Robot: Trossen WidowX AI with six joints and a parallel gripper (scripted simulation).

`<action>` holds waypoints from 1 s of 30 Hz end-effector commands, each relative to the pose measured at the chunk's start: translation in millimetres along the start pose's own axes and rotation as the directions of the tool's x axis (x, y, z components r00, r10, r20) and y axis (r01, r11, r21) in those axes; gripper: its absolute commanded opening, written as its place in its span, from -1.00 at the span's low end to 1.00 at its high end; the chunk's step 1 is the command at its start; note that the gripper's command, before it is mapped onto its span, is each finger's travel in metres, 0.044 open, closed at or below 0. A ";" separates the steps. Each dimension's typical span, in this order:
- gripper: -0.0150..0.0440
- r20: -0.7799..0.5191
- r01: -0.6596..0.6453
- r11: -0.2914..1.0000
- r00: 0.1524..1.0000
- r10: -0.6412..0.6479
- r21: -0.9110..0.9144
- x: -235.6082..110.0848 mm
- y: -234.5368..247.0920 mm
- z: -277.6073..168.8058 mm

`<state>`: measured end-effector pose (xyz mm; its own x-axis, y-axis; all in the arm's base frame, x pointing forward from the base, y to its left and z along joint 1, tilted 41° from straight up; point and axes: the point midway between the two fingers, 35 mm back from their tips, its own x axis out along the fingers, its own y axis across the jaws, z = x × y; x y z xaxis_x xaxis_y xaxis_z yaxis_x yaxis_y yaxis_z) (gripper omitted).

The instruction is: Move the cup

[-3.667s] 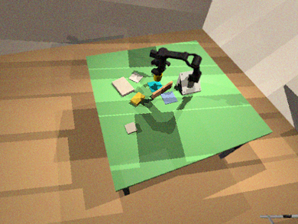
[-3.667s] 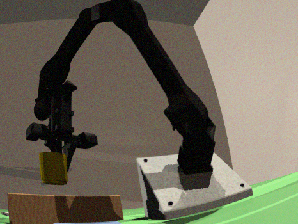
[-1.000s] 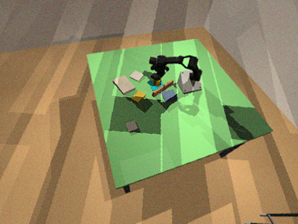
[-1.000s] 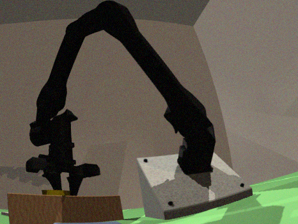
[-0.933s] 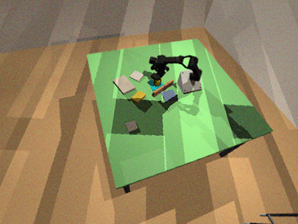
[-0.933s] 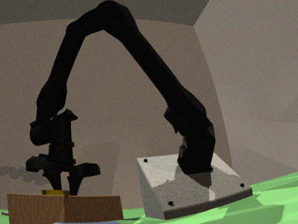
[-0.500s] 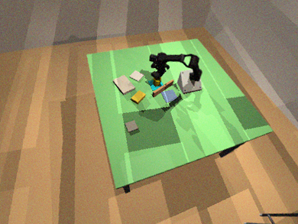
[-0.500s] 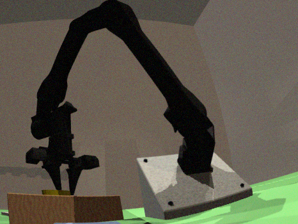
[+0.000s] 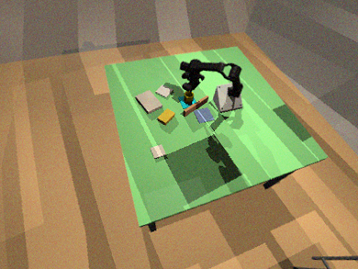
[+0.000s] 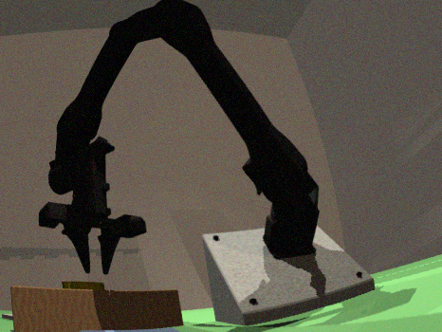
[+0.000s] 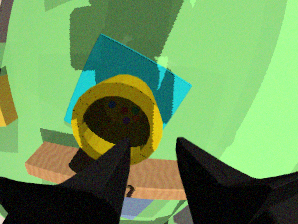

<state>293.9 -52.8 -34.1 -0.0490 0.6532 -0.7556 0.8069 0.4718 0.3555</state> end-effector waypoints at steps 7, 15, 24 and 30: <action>0.63 0.000 0.000 1.000 1.000 0.000 0.000 0.0 0.0 0.0; 1.00 0.003 0.001 1.000 1.000 -0.001 -0.002 -18.4 0.8 1.3; 1.00 0.005 0.004 1.000 1.000 -0.004 -0.006 -55.1 0.4 1.5; 1.00 0.006 0.004 1.000 1.000 -0.004 -0.008 -64.8 0.1 1.8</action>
<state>298.1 -93.1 9.9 -0.0447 0.6502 -0.7584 0.8068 0.4712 0.3564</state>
